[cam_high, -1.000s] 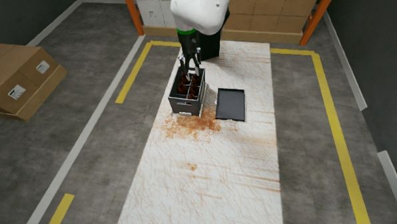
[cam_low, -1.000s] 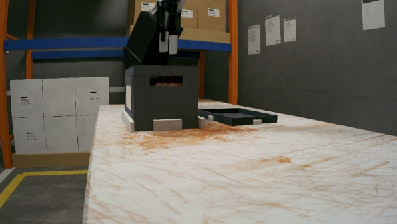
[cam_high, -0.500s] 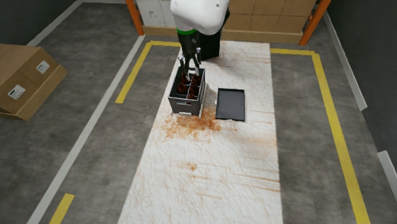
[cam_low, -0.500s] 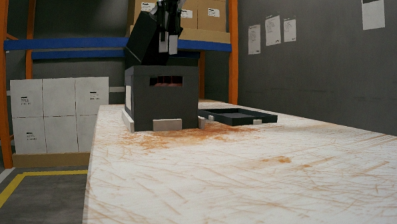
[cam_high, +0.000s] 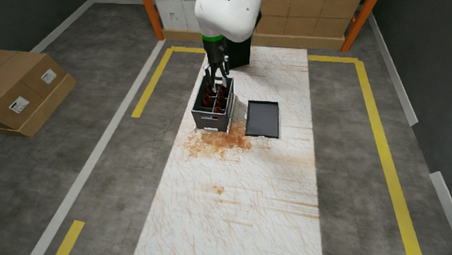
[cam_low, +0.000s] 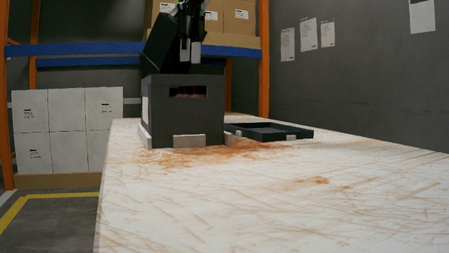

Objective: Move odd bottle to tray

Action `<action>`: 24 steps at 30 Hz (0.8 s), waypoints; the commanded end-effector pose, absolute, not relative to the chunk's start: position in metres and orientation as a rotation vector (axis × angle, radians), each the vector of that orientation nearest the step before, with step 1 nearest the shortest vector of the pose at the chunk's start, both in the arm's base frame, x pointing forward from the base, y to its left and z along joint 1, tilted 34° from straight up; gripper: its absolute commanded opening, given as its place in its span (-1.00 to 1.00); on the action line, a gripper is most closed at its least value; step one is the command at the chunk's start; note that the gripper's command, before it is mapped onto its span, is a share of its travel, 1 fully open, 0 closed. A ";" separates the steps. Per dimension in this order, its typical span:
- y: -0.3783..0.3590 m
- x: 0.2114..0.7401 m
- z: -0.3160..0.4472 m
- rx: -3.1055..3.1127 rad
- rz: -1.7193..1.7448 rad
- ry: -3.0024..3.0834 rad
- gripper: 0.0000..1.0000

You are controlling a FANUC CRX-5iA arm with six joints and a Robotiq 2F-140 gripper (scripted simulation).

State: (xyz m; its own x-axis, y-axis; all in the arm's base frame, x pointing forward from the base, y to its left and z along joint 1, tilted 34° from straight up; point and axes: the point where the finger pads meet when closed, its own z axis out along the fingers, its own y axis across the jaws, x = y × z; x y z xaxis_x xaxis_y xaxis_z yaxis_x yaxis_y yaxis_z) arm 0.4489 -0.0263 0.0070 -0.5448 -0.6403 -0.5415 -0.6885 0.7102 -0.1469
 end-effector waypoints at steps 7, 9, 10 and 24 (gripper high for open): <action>-0.023 0.454 0.000 -1.009 0.110 2.341 -0.12; -0.023 0.455 -0.003 -1.009 0.110 2.341 -0.12; -0.022 0.456 -0.004 -1.009 0.110 2.341 -0.12; -0.017 0.463 -0.016 -1.009 0.110 2.341 -0.12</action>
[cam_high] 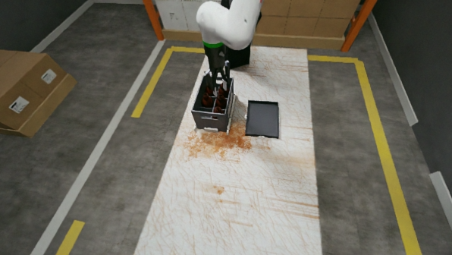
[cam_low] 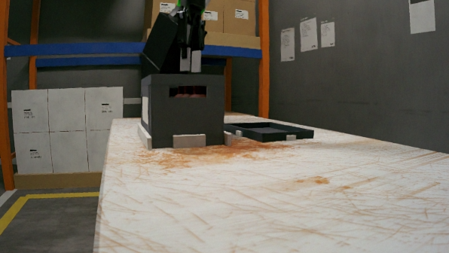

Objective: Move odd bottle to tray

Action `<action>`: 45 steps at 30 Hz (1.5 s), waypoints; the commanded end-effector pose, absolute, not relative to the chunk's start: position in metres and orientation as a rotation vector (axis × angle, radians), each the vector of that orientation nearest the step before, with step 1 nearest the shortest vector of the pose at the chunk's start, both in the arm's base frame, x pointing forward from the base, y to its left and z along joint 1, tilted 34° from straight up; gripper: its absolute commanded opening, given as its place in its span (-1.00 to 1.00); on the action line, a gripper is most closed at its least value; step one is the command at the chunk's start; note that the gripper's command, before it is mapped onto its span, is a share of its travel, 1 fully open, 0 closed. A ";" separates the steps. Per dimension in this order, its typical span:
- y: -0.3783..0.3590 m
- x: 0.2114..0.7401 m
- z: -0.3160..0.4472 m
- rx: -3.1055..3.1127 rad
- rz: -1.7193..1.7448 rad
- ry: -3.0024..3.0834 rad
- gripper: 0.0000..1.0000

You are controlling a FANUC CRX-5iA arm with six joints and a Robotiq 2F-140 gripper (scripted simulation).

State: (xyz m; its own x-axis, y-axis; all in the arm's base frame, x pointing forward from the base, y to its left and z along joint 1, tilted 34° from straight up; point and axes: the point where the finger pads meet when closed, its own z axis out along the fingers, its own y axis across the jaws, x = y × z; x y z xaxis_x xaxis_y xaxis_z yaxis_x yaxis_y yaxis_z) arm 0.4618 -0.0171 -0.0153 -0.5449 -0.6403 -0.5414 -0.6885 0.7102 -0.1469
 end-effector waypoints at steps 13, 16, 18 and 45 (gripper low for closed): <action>-0.015 0.466 -0.022 -1.009 0.110 2.341 -0.12; -0.014 0.466 -0.022 -1.009 0.110 2.341 -0.12; -0.014 0.466 -0.022 -1.009 0.110 2.341 -0.12; -0.014 0.466 -0.022 -1.009 0.110 2.341 -0.12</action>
